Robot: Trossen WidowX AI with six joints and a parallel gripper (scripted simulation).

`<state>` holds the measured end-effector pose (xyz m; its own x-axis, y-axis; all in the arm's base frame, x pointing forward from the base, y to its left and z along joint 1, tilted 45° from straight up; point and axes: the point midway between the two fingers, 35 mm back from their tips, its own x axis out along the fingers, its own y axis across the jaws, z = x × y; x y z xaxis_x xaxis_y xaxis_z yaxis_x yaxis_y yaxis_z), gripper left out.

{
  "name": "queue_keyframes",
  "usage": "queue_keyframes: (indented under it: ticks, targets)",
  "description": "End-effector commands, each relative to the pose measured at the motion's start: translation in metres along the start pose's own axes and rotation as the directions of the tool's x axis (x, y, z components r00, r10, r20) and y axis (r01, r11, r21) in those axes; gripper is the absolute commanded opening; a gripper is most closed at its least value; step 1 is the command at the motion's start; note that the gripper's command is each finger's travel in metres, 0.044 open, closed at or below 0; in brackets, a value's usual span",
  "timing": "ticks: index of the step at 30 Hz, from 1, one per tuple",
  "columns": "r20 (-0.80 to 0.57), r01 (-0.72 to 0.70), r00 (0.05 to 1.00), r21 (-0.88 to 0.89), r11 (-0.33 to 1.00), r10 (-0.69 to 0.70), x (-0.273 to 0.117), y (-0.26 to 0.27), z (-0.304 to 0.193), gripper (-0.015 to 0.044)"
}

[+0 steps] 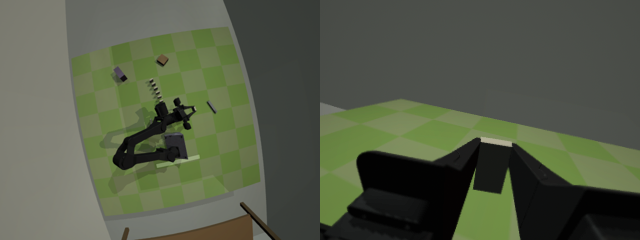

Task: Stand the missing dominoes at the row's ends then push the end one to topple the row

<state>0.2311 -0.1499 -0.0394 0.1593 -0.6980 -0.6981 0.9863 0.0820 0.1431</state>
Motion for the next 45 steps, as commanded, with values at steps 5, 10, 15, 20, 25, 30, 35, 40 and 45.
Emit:
queue_keyframes:
  ticks: [5, 10, 15, 20, 25, 30, 35, 40, 45]
  targets:
    - [-0.008, 0.004, 1.000, 0.002, 1.000, -0.004, 0.002, 0.004, -0.027, 0.0107]
    - [-0.010, 0.005, 1.000, 0.000, 1.000, -0.005, 0.002, 0.004, -0.045, 0.0107]
    - [-0.010, 0.005, 1.000, -0.002, 1.000, -0.005, 0.003, 0.003, -0.063, 0.0107]
    - [-0.006, 0.004, 1.000, -0.004, 1.000, -0.004, 0.004, 0.000, -0.080, 0.0107]
    - [0.000, 0.002, 1.000, -0.007, 1.000, -0.002, 0.004, -0.004, -0.096, 0.0107]
    - [0.001, 0.002, 1.000, -0.007, 1.000, -0.002, 0.004, -0.004, -0.099, 0.0107]
    - [0.001, 0.002, 1.000, -0.007, 1.000, -0.002, 0.004, -0.004, -0.099, 0.0107]
    - [0.001, 0.002, 1.000, -0.007, 1.000, -0.002, 0.004, -0.004, -0.099, 0.0186]
    - [0.001, 0.002, 1.000, -0.007, 1.000, -0.002, 0.004, -0.004, -0.099, 0.0317]
